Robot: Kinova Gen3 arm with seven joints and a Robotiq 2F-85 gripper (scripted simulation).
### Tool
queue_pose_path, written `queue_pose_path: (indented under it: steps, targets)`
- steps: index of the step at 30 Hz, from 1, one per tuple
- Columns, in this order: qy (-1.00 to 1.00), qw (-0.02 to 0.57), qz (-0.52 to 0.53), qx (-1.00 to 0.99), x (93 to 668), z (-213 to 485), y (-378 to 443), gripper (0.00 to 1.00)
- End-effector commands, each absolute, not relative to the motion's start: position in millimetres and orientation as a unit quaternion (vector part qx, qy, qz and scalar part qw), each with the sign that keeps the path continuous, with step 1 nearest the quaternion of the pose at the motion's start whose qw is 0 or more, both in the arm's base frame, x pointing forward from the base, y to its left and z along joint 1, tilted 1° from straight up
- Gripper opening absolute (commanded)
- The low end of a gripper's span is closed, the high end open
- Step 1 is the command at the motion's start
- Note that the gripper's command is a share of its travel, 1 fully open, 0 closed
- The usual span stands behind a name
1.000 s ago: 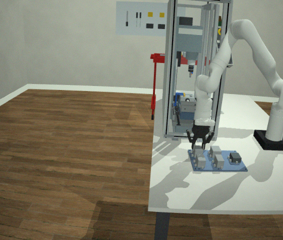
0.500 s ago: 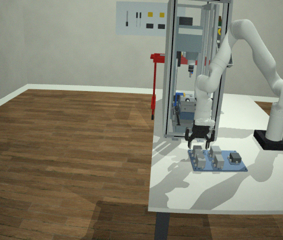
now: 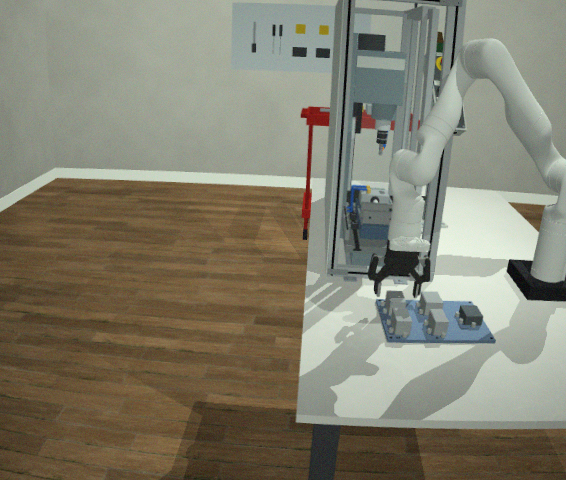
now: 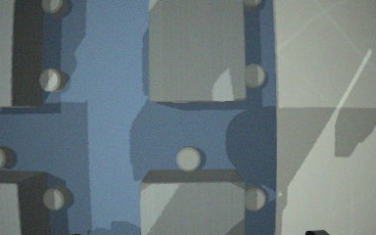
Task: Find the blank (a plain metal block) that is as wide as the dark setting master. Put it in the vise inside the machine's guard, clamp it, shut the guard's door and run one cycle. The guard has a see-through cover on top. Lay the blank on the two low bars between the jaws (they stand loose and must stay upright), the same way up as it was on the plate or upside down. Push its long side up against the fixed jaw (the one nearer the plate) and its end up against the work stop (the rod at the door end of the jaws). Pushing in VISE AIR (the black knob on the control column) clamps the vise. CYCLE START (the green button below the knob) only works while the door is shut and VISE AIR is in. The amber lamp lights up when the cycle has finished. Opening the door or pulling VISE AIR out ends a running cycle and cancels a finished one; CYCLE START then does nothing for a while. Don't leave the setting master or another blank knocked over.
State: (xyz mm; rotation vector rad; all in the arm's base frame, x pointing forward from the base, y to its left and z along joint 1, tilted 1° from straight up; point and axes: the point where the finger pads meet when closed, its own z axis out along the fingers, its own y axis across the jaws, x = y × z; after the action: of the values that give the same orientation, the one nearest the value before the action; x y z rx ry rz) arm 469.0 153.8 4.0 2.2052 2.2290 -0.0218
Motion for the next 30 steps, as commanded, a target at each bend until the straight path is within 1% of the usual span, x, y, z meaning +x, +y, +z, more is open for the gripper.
queue_pose_path:
  steps: [1, 26, 30]
  targets:
    - [0.711, 0.003, -0.006, 0.703, 470, 5, 154, 1.00]
    - [0.711, 0.003, -0.006, 0.703, 470, 5, 154, 1.00]
    - [0.711, 0.003, -0.006, 0.703, 470, 45, 155, 1.00]
